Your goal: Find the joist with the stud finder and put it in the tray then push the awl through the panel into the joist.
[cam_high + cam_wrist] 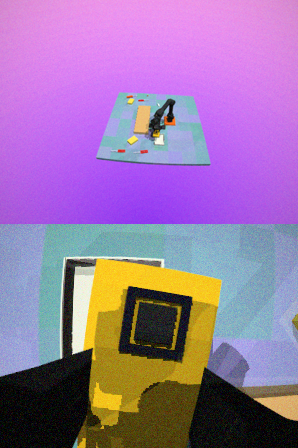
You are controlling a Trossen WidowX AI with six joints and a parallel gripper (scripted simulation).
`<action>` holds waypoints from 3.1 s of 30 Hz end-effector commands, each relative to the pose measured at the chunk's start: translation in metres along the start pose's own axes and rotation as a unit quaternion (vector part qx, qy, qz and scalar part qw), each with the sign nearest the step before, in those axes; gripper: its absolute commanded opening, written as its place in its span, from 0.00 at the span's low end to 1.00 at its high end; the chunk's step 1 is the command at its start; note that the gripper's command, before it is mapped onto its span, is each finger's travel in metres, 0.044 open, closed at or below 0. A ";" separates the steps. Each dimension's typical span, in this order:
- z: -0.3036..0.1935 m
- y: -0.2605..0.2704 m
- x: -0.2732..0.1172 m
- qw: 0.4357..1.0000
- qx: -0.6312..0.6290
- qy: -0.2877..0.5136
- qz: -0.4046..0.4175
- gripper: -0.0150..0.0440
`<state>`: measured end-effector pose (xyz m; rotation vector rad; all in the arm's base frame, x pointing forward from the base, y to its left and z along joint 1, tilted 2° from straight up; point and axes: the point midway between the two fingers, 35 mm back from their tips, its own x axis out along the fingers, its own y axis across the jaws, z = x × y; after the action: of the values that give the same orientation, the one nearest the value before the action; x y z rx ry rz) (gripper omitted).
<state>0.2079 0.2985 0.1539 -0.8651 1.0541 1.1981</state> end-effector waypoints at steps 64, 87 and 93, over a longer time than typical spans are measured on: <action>-0.011 0.043 0.086 0.999 -0.050 -0.006 0.019 0.25; -0.016 0.043 0.099 0.998 -0.053 -0.003 0.019 0.74; -0.003 0.041 0.067 0.998 -0.053 -0.003 0.019 1.00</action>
<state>0.1662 0.3189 0.0635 -0.9310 1.0335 1.2960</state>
